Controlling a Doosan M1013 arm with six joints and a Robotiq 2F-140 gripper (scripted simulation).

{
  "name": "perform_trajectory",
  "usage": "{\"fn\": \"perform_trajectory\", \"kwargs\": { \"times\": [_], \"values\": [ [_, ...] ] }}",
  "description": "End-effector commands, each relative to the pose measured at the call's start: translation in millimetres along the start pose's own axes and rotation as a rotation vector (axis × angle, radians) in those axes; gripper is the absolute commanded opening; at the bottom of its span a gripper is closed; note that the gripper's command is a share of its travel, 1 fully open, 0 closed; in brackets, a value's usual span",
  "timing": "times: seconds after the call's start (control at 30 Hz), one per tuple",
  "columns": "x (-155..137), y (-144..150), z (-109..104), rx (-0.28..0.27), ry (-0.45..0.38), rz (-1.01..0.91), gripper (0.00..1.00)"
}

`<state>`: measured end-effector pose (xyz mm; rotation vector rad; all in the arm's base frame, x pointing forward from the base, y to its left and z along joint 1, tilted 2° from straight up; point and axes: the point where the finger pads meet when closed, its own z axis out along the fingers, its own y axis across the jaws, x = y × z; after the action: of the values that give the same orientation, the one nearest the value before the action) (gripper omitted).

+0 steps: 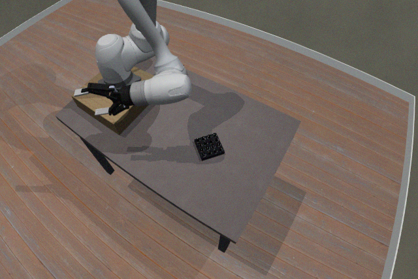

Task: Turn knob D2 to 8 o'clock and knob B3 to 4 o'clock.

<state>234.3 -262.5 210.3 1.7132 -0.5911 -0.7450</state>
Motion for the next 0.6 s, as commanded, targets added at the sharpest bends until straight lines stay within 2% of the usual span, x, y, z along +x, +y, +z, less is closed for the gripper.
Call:
{"fn": "perform_trajectory", "kwargs": {
  "times": [0.0,0.03,0.13,0.5,0.57],
  "values": [
    [0,-14,-20,0.061,0.002,0.004,1.0],
    [1,-29,-43,0.137,0.01,0.008,1.0],
    [3,-43,-63,0.207,0.017,0.012,1.0],
    [9,-105,-156,0.519,0.051,0.028,1.0],
    [9,-105,-156,0.519,0.051,0.028,1.0]
  ]
}}
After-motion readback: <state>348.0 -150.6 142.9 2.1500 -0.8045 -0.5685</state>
